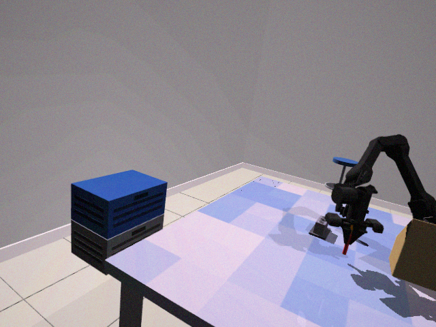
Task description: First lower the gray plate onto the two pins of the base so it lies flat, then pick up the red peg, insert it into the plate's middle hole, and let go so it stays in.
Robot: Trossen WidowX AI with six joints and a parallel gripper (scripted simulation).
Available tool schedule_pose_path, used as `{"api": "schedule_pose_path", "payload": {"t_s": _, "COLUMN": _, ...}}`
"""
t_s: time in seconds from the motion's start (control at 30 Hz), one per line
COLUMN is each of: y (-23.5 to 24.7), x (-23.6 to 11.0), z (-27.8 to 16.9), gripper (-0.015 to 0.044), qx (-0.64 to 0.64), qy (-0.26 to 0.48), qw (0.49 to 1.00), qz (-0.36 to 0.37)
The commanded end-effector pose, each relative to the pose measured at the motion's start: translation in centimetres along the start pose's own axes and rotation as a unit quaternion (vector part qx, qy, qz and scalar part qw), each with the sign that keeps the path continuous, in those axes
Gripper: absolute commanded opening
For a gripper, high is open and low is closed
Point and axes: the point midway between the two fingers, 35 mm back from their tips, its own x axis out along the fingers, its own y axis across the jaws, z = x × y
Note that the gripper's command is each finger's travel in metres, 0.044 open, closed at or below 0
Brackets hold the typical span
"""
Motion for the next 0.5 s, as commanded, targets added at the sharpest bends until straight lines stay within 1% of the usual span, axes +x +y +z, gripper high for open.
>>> {"api": "schedule_pose_path", "payload": {"t_s": 0.0, "y": 0.4, "x": -1.4, "z": -0.1, "gripper": 0.0, "qx": 0.004, "qy": 0.004, "qw": 1.0, "qz": 0.004}}
{"api": "schedule_pose_path", "payload": {"t_s": 0.43, "y": 0.4, "x": -5.6, "z": 0.0, "gripper": 0.0, "qx": 0.004, "qy": 0.005, "qw": 1.0, "qz": 0.003}}
{"api": "schedule_pose_path", "payload": {"t_s": 0.47, "y": 0.2, "x": -4.4, "z": 0.0, "gripper": 0.0, "qx": 0.0, "qy": 0.001, "qw": 1.0, "qz": 0.0}}
